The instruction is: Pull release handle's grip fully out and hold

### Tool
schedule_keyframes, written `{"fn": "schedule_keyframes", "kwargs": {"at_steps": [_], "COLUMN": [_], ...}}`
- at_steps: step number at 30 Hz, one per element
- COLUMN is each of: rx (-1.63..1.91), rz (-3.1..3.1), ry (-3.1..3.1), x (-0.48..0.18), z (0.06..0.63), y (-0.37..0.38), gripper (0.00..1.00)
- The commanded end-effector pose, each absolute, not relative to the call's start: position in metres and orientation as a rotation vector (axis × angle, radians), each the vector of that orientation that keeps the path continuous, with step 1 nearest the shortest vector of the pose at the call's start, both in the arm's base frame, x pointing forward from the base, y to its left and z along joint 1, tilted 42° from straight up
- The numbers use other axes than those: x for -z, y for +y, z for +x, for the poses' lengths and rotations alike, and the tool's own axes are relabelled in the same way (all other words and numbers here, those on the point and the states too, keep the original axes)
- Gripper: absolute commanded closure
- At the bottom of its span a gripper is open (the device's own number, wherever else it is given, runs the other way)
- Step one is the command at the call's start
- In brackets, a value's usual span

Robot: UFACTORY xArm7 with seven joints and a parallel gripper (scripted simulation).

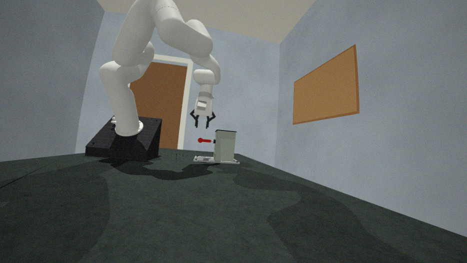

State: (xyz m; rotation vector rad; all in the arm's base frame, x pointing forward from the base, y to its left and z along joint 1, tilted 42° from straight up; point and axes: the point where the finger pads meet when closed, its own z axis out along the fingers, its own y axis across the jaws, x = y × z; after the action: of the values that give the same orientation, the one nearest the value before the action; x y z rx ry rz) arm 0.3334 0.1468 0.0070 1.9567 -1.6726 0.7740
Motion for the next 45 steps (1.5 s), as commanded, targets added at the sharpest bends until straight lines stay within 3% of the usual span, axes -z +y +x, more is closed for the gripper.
{"fn": "schedule_keyframes", "kwargs": {"at_steps": [1,45], "rx": [-0.775,-0.776], "rz": [1.961,1.961], "ry": [-1.673,-1.674], "x": [-0.008,0.020], "z": [0.334,0.339], "y": [0.149,0.124], "gripper": [0.46,0.46]}}
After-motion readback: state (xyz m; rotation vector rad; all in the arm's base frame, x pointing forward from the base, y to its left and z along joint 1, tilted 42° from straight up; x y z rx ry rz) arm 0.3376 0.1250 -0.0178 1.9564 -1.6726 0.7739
